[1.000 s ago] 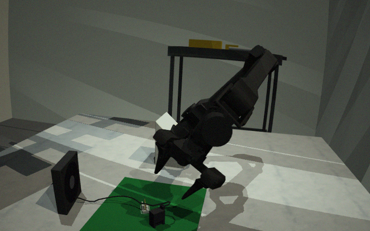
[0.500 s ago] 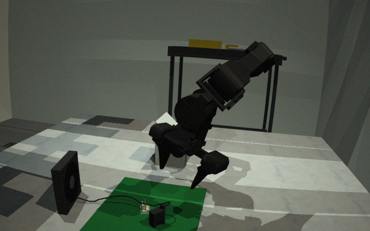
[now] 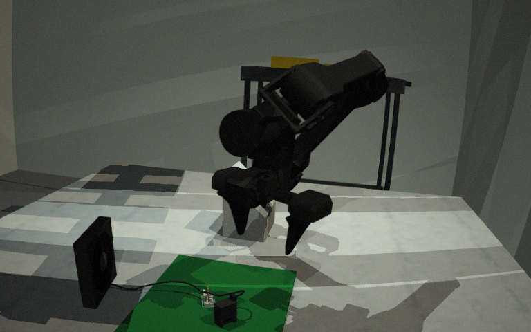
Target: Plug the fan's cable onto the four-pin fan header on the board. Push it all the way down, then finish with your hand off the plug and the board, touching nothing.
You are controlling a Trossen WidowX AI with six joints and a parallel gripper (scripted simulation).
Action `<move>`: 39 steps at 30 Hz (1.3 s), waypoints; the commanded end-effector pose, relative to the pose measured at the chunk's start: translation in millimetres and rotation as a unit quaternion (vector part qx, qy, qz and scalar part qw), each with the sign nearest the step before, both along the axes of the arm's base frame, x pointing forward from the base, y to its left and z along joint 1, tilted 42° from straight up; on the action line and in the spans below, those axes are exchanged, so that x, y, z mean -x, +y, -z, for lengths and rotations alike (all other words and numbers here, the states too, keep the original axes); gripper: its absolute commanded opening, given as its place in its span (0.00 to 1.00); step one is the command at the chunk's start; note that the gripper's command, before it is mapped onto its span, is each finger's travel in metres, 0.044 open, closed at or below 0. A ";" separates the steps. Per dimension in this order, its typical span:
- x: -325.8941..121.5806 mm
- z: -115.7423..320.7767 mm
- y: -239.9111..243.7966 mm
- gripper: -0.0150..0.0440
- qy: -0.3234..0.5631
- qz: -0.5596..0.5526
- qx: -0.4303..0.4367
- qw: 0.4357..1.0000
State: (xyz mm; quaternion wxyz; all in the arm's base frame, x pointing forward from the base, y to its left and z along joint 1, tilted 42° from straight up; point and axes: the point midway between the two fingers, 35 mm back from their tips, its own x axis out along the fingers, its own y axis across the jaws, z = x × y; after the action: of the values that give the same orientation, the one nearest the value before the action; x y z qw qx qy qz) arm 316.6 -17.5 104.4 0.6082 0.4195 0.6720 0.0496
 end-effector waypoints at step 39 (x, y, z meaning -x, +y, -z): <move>-64.3 -3.9 -73.2 1.00 -0.638 -0.759 0.091 0.099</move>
State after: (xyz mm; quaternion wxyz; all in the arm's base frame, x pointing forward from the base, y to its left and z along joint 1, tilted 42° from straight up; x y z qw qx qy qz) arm 369.7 -76.2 113.4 0.6317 -0.3884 0.2141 0.6358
